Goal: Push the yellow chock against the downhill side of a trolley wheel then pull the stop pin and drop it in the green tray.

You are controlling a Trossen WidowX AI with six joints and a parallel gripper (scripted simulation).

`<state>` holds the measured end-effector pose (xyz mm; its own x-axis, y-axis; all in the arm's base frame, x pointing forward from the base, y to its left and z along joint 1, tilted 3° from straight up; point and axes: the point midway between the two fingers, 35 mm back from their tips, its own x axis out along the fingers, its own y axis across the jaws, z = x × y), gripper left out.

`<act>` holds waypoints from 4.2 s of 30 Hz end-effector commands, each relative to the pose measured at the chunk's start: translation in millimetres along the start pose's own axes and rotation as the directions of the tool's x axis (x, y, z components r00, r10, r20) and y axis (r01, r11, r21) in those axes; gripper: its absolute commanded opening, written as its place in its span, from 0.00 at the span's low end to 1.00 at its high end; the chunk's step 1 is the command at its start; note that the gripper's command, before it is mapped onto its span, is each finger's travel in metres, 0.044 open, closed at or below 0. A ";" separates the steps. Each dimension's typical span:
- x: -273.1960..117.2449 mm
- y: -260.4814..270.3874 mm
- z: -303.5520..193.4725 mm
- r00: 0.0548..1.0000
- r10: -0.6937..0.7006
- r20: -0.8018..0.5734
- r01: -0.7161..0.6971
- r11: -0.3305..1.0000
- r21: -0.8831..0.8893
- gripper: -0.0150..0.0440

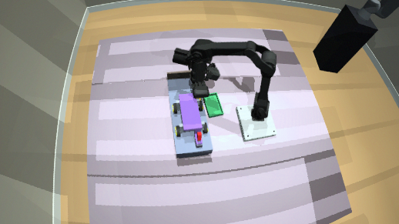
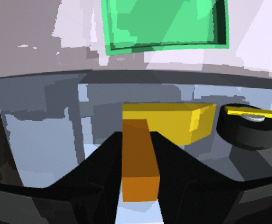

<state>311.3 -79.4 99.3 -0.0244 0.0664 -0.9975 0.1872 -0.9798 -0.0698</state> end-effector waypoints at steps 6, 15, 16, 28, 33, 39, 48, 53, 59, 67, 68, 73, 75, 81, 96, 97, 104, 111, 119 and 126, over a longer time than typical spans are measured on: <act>-0.3 -9.1 0.2 1.000 -0.003 -0.003 0.003 1.000 0.000 0.25; 0.0 -5.9 -0.5 1.000 0.002 -0.001 -0.002 1.000 0.002 0.25; 0.0 -5.9 -0.5 1.000 0.002 -0.001 -0.002 1.000 0.002 0.25; 0.0 -5.9 -0.5 1.000 0.002 -0.001 -0.002 1.000 0.002 0.58; -13.7 -5.8 -0.1 1.000 -0.001 -0.002 0.001 1.000 0.001 0.58; -29.8 -6.2 1.7 1.000 -0.002 -0.002 0.002 1.000 0.000 0.58; -53.7 -5.8 0.9 1.000 -0.002 -0.003 0.002 1.000 0.000 0.58; -50.3 -6.0 2.1 1.000 -0.002 0.003 0.002 1.000 0.003 0.67; -54.2 -3.1 -3.6 0.999 -0.007 -0.038 0.005 0.999 -0.033 0.58; -67.8 -34.6 -21.9 0.994 -0.033 -0.100 -0.001 0.947 -0.321 0.58; -68.4 -43.1 -24.9 0.994 -0.041 -0.100 0.001 0.927 -0.376 0.58; -71.7 -87.1 -36.0 0.992 -0.085 -0.092 0.009 0.779 -0.627 0.58; -73.0 -105.0 -38.8 0.991 -0.102 -0.086 0.010 0.701 -0.713 0.58; -76.9 -159.4 -41.2 0.987 -0.151 -0.060 0.009 0.416 -0.909 0.58; -82.0 -226.5 -31.8 0.979 -0.206 -0.010 -0.010 -0.001 -1.000 0.58; -82.0 -226.5 -31.8 0.979 -0.206 -0.010 -0.010 -0.001 -1.000 0.58; -74.0 -227.6 -32.1 0.979 -0.206 -0.010 -0.011 -0.001 -1.000 0.58; -63.5 -230.0 -32.7 0.978 -0.206 -0.010 -0.011 -0.001 -1.000 0.58; -53.0 -232.7 -32.2 0.978 -0.206 -0.010 -0.011 -0.001 -1.000 0.58; -50.9 -233.1 -32.5 0.978 -0.206 -0.010 -0.011 -0.001 -1.000 0.58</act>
<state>302.2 151.0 169.3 -0.0475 0.2679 -0.9623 0.9816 0.1911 0.0048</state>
